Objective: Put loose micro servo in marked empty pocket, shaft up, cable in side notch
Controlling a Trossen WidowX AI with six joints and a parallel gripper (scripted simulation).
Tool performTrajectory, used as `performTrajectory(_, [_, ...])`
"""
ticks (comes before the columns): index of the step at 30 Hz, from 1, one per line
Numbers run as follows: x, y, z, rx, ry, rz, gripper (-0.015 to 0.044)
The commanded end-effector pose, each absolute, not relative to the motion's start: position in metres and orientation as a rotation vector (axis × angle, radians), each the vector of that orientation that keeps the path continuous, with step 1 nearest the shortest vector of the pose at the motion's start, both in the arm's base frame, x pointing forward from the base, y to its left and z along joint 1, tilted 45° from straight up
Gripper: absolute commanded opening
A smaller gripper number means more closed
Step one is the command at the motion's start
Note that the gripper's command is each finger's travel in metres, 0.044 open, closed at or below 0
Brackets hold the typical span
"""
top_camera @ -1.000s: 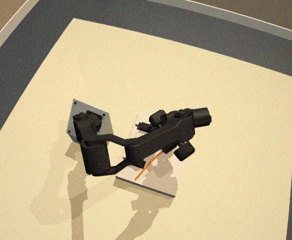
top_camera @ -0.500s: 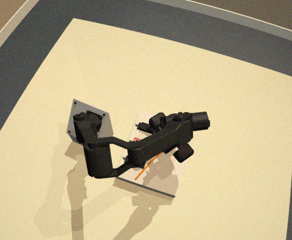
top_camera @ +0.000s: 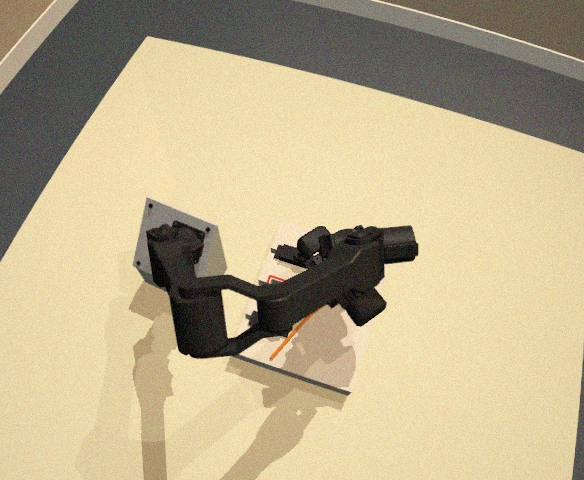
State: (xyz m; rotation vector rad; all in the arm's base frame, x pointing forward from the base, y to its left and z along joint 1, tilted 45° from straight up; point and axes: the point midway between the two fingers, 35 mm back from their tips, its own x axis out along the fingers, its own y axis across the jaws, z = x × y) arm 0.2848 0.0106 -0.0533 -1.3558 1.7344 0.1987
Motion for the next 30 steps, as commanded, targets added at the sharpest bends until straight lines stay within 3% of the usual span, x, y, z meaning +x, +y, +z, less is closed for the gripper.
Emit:
performTrajectory(1, [0.285, 0.01, -0.053, -1.365, 1.734, 0.198, 0.0112])
performTrajectory(4, [0.285, 0.01, -0.053, -1.365, 1.734, 0.198, 0.0092])
performTrajectory(8, [0.285, 0.017, -0.046, -1.364, 1.733, 0.199, 0.0])
performTrajectory(30, [0.281, 0.032, -0.032, -1.364, 1.733, 0.2, 0.0])
